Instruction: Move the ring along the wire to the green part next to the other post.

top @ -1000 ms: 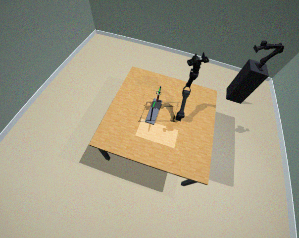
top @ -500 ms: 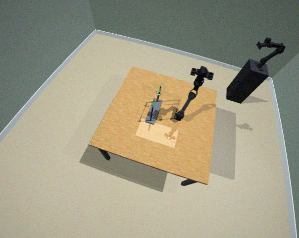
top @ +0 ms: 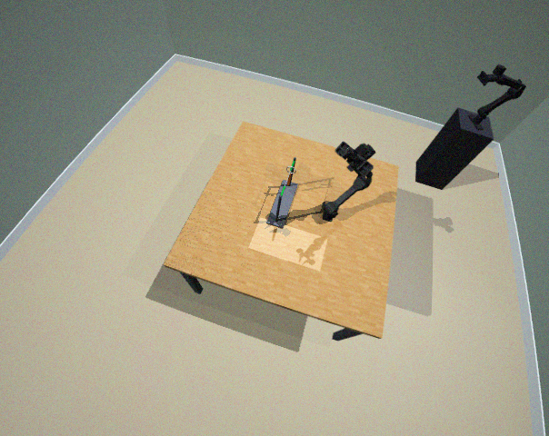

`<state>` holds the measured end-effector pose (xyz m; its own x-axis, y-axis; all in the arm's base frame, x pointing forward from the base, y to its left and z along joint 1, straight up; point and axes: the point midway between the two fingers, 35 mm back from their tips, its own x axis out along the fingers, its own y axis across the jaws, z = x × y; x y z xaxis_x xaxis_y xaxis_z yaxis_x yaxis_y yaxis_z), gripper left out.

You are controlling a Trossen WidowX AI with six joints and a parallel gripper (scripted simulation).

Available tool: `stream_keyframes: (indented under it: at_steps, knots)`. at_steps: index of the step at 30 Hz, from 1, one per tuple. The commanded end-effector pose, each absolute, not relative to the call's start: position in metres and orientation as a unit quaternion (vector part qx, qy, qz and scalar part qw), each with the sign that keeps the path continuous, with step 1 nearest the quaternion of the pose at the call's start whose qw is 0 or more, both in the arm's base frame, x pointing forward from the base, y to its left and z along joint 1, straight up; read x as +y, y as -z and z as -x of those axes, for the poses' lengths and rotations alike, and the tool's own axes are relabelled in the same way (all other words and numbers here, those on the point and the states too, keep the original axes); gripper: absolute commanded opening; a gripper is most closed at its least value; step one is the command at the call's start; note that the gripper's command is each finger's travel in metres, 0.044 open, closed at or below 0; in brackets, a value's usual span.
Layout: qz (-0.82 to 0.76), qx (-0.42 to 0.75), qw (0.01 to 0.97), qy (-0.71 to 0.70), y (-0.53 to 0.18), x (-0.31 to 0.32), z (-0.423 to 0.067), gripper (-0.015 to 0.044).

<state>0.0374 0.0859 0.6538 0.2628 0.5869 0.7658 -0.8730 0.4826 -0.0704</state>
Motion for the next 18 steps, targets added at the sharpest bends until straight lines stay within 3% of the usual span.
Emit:
stream_keyframes:
  at_steps: [1,18]
  knots:
    - [-0.125,-0.364,0.809,-0.445,-0.625,0.105,-0.063,0.0160]
    - [0.055,-0.226,0.919,-0.317,-0.485,0.107,-0.187,0.0160]
